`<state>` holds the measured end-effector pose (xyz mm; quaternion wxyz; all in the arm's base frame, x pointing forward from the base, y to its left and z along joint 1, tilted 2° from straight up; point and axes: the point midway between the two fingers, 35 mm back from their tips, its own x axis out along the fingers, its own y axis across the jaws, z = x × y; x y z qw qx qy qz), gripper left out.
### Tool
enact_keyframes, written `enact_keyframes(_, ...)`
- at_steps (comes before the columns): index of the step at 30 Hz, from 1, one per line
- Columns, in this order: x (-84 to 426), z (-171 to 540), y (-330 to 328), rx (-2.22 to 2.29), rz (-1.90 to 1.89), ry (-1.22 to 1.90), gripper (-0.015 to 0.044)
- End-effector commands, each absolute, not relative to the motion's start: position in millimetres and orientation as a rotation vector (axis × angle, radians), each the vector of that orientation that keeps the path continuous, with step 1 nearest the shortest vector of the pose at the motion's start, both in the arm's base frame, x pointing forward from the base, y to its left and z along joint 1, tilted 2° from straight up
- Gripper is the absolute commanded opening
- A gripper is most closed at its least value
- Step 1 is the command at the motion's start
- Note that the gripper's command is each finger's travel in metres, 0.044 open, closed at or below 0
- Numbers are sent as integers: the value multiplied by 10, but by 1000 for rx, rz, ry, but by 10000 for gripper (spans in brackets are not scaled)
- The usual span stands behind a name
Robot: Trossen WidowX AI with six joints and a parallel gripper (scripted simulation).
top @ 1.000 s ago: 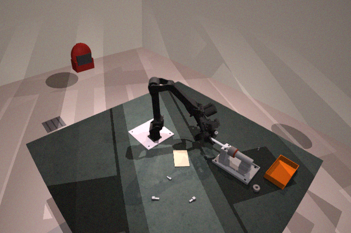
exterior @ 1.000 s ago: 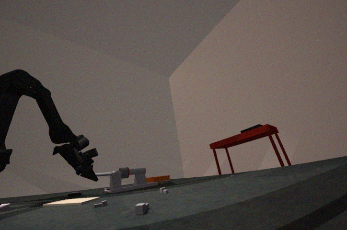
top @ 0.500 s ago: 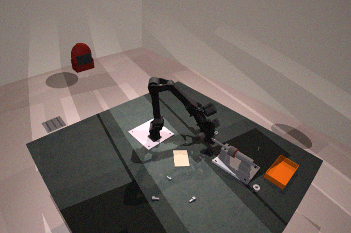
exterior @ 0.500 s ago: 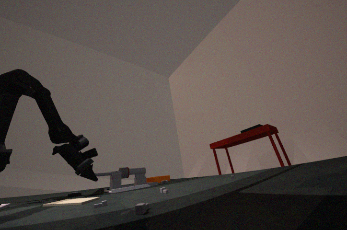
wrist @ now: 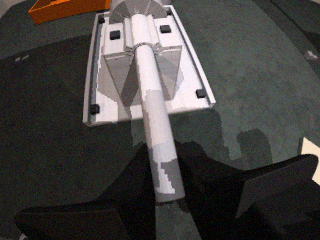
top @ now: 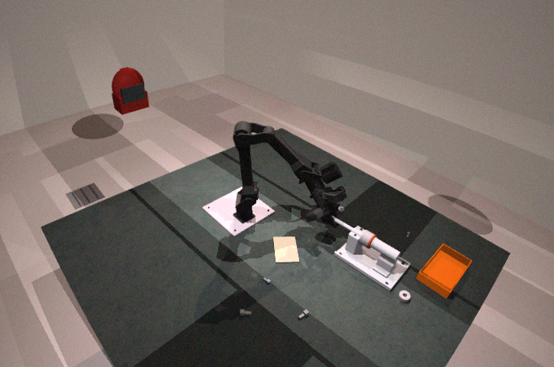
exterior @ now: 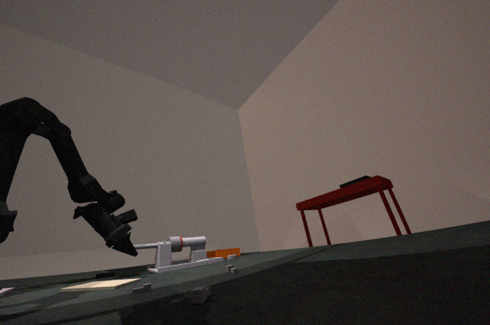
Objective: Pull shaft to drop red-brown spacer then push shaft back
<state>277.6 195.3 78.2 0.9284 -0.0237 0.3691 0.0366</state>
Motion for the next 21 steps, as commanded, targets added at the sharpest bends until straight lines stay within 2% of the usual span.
enact_keyframes(1,2769,782,1949,-46,72,756,0)
enact_keyframes(21,2748,781,1947,-46,72,757,0)
